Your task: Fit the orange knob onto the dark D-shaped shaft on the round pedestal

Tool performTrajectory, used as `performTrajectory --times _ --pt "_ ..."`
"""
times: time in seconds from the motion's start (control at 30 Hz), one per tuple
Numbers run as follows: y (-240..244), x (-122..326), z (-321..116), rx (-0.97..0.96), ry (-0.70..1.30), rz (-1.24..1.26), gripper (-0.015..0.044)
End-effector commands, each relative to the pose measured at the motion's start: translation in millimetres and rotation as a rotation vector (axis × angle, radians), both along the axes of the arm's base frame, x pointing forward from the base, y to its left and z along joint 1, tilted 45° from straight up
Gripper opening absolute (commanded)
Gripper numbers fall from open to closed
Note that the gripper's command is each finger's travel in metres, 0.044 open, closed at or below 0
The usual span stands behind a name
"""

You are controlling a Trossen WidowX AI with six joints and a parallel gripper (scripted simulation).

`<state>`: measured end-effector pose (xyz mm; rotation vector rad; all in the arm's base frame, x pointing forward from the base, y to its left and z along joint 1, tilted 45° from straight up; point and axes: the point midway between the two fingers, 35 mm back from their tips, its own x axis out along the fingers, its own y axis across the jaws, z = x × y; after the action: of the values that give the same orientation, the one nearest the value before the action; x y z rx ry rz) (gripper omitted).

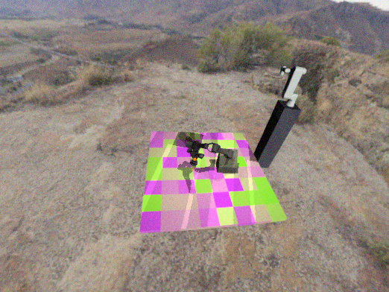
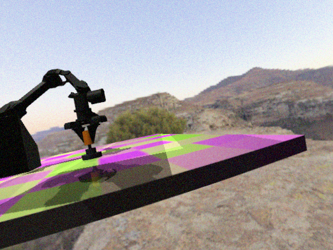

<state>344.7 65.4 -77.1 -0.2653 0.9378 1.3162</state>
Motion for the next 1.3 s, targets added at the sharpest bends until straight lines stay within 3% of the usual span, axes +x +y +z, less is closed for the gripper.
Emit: performTrajectory --times 0.0,0.33,0.57,1.27 --pt "0.4 -0.3 -0.4 0.001 -0.006 0.004 0.0" --pt "-2.1 0.9 3.6 0.002 -0.013 0.011 0.0" --pt "-0.9 0.7 1.8 0.009 -0.153 0.153 0.0" --pt "0.7 0.4 0.0 0.01 -0.153 0.153 0.0"
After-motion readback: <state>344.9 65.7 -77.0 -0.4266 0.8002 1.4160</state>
